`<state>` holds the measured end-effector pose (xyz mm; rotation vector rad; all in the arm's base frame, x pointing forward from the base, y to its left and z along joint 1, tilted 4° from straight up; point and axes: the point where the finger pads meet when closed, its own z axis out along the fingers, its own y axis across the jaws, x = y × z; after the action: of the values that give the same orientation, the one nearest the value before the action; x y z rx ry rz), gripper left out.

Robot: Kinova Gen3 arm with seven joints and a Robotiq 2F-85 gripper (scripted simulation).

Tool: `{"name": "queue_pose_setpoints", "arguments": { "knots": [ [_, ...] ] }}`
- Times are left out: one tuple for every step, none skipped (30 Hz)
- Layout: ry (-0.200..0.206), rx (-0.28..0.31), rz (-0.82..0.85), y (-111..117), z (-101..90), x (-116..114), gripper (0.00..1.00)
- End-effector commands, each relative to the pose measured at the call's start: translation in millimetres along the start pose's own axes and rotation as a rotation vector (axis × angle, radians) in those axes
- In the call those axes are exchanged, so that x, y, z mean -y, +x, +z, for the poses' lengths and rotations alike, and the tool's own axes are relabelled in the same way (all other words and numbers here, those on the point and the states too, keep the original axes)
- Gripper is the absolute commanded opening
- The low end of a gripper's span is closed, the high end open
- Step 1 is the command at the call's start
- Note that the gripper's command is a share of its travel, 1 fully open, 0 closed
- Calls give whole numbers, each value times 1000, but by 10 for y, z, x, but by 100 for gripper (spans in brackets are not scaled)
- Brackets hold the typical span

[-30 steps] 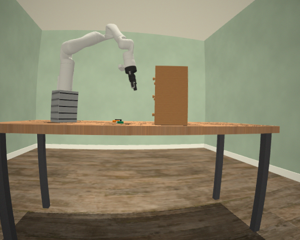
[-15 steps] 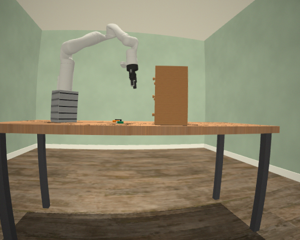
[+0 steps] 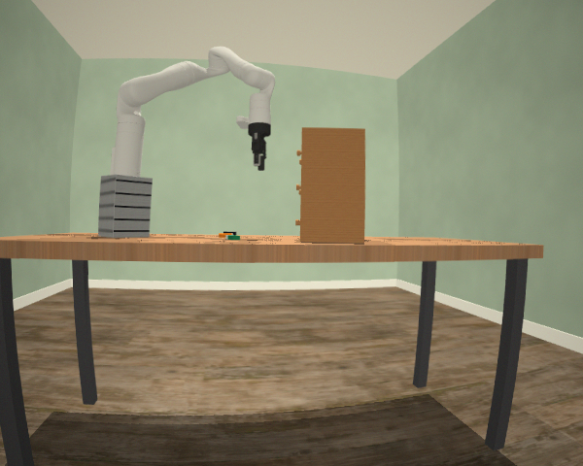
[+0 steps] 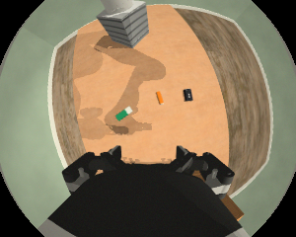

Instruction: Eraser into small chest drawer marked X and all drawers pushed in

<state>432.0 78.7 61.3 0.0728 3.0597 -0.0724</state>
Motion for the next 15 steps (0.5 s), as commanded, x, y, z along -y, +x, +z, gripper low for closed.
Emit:
{"name": "queue_pose_setpoints", "arguments": {
  "knots": [
    [-2, -5, 1, -18, -13, 6, 100],
    [-2, -8, 1, -16, -16, 5, 100],
    [-3, -10, 1, -14, -19, 5, 100],
    [-3, -13, 0, -12, -21, 4, 100],
    [-3, -13, 0, -12, -21, 4, 100],
    [-3, -13, 0, -12, -21, 4, 100],
    [-4, -15, 0, -10, -23, 3, 100],
    [-4, -16, 0, -9, -24, 2, 100],
    [-4, -18, 0, -8, -26, 2, 100],
    [-5, -19, 0, -7, -27, 1, 100],
    [-5, -20, 0, -6, -28, 1, 100],
    [-5, -20, 0, -6, -29, 1, 100],
    [-5, -21, 0, -5, -29, 0, 100],
    [-5, -21, 0, -5, -29, 0, 100],
    [-5, -21, 0, -5, -30, 0, 100]
  ]
}}
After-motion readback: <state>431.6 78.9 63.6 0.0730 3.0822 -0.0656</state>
